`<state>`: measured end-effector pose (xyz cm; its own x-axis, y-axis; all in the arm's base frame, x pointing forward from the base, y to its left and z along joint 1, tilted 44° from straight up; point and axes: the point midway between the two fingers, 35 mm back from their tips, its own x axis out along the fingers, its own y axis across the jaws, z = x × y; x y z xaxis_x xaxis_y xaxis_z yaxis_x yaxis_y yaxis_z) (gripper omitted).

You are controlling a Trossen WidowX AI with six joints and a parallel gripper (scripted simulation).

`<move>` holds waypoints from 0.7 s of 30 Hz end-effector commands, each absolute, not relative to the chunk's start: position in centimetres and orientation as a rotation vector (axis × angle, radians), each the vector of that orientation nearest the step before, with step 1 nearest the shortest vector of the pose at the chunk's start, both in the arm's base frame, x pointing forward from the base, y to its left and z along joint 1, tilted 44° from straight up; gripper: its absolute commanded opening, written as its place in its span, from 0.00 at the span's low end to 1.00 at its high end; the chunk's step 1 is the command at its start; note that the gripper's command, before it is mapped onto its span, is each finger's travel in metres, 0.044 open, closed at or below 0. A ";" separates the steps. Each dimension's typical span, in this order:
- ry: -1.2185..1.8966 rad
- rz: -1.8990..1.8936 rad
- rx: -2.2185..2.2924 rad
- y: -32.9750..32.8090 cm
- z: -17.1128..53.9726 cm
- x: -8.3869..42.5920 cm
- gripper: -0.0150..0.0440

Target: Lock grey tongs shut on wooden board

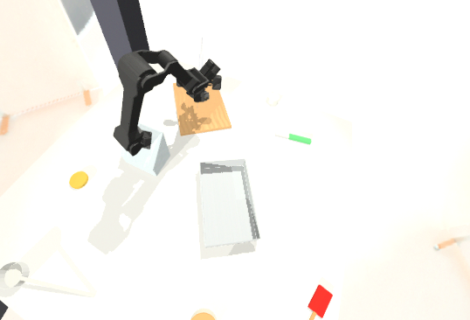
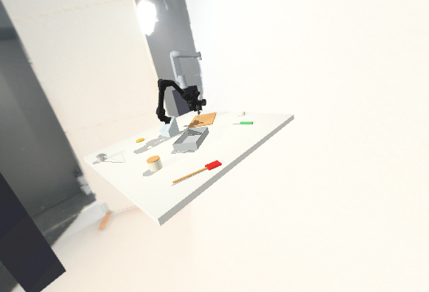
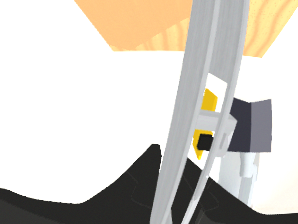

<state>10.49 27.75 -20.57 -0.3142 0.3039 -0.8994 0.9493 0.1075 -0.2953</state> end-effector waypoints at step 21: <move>1.436 -1.401 0.935 29.6 -23.3 10.5 0.00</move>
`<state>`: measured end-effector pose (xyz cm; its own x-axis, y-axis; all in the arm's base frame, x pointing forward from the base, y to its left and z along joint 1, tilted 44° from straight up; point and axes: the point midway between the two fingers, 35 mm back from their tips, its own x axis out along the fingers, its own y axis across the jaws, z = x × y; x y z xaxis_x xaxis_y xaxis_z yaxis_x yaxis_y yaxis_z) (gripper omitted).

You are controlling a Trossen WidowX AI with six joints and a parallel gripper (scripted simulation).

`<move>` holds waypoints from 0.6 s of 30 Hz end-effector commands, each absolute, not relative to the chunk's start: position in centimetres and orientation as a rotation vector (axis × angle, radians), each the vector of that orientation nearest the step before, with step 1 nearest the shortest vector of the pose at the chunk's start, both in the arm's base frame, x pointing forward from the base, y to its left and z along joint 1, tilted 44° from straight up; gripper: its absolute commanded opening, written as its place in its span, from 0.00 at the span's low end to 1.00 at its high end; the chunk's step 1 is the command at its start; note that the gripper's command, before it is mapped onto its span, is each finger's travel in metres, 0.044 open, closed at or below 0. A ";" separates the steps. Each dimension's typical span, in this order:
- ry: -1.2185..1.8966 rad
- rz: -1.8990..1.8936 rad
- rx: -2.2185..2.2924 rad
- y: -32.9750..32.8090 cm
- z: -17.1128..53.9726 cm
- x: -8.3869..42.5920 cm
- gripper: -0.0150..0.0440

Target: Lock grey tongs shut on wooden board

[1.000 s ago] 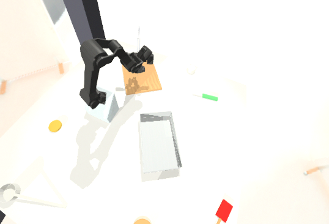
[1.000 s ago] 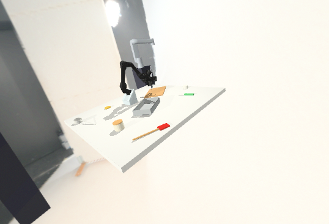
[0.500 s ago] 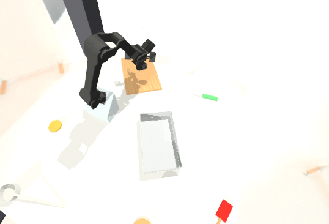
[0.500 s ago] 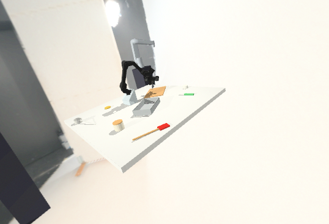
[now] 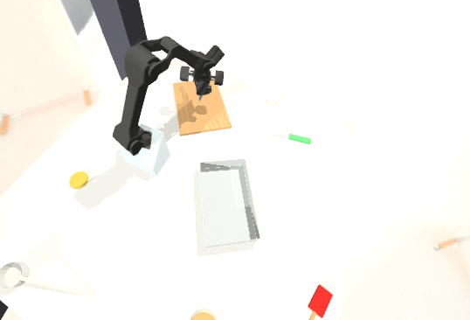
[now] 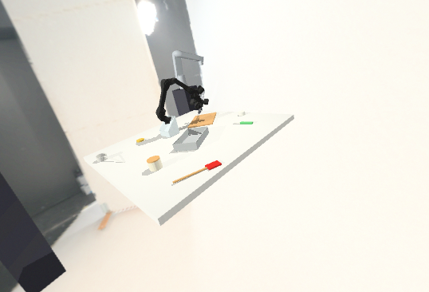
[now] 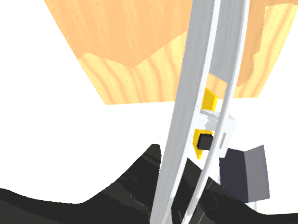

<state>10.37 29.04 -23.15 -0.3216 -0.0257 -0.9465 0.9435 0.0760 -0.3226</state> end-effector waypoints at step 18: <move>1.204 -1.456 0.703 30.0 -22.9 10.1 0.00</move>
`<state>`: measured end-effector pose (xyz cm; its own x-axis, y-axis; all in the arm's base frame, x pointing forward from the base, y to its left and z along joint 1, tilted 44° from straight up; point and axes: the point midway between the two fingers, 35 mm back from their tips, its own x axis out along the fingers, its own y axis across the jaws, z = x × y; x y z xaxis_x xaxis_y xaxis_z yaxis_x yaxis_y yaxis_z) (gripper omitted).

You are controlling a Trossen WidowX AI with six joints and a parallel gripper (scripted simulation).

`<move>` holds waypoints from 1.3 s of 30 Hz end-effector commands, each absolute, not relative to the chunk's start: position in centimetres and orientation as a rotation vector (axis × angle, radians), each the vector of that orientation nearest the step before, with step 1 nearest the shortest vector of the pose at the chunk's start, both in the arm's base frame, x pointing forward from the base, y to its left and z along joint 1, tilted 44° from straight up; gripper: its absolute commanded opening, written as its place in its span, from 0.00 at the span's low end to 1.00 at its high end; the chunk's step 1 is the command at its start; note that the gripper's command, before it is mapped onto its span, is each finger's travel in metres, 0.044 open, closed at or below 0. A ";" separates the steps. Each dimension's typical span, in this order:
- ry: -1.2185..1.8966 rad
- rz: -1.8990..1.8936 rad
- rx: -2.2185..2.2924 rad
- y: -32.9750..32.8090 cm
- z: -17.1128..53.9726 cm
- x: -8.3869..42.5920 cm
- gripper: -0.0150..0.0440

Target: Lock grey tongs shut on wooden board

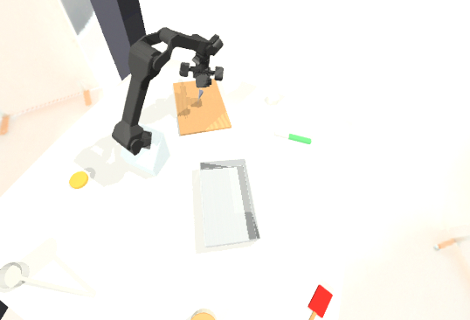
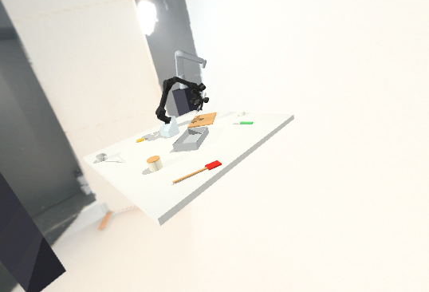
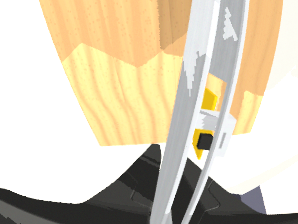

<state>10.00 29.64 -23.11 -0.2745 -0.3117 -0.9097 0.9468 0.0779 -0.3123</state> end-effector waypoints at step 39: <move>0.902 -1.440 0.422 29.9 -20.4 9.4 0.00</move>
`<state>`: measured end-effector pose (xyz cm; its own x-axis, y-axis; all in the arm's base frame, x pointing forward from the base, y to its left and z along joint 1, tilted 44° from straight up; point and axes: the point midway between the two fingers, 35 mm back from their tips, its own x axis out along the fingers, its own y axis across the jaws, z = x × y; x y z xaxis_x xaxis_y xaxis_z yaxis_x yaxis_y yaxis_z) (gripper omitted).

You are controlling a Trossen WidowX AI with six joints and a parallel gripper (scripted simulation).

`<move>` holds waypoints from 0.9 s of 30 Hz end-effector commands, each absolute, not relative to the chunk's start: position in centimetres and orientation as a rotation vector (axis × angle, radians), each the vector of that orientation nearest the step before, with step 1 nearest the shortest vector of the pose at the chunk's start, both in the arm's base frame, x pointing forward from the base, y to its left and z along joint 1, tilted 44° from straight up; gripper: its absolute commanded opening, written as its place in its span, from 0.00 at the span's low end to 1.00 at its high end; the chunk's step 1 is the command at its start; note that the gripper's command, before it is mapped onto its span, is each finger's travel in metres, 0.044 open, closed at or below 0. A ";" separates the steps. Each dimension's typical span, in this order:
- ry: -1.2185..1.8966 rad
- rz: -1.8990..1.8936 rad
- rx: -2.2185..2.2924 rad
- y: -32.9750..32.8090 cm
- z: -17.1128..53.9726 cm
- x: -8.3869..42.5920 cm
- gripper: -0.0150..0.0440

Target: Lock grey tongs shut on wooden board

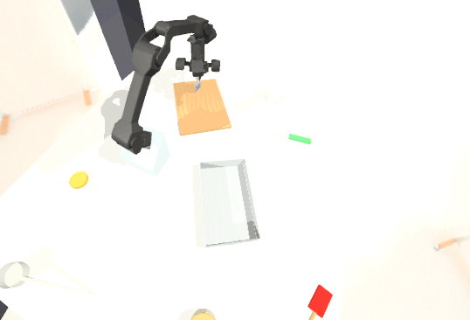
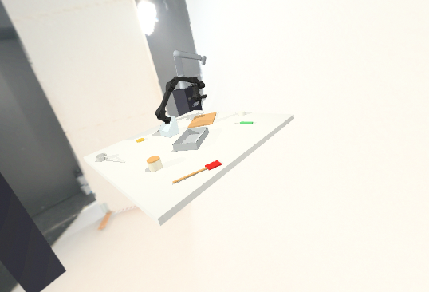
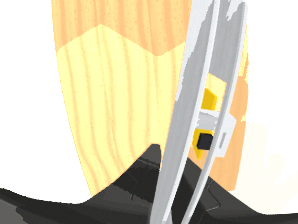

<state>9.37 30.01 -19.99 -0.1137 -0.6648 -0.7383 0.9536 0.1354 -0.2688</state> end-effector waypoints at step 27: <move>0.903 -1.439 0.423 27.2 -23.9 9.0 0.00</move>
